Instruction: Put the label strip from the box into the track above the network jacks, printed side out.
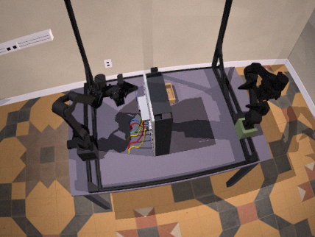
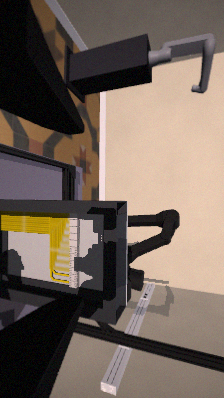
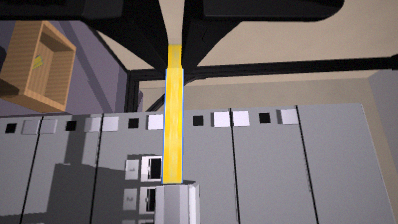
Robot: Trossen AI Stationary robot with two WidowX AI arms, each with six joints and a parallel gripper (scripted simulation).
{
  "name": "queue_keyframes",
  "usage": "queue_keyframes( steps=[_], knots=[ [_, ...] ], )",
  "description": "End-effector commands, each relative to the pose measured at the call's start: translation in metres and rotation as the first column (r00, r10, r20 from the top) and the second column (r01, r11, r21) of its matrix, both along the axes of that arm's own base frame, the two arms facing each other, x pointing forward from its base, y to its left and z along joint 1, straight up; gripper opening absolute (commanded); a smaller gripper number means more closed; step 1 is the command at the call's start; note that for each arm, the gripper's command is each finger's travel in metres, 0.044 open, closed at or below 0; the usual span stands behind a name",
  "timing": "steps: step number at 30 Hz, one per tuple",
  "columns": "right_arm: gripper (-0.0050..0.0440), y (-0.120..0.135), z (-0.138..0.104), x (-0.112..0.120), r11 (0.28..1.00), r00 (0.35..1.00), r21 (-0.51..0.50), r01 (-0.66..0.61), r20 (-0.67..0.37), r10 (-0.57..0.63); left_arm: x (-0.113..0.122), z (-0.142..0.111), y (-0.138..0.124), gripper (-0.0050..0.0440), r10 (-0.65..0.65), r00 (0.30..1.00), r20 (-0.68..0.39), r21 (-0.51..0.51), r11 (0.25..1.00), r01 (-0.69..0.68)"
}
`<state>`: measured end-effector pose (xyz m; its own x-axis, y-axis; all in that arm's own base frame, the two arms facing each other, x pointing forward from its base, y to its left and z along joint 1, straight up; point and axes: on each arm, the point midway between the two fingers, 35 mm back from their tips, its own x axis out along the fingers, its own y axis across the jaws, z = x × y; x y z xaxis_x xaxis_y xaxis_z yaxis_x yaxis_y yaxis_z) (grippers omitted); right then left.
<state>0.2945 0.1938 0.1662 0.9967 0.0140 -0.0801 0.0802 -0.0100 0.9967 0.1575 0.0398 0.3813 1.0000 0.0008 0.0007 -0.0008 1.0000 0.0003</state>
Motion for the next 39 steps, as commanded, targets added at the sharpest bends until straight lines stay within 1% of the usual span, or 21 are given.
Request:
queue_keyframes(
  steps=[1, 39],
  knots=[
    [-0.0050, -0.0010, -0.0007, 0.0004, 1.000, 1.000, -0.002, 0.001, 0.000, -0.001, -0.0001, 0.0020, -0.0002, 0.0440, -0.001, 1.000, 0.000, 0.005, 1.000, 0.001],
    [-0.0050, 0.0024, 0.0013, 0.0009, 1.000, 1.000, -0.002, 0.001, 0.000, -0.001, -0.0001, 0.0020, -0.0002, 0.0440, -0.001, 1.000, 0.000, 0.005, 1.000, 0.001]
  ],
)
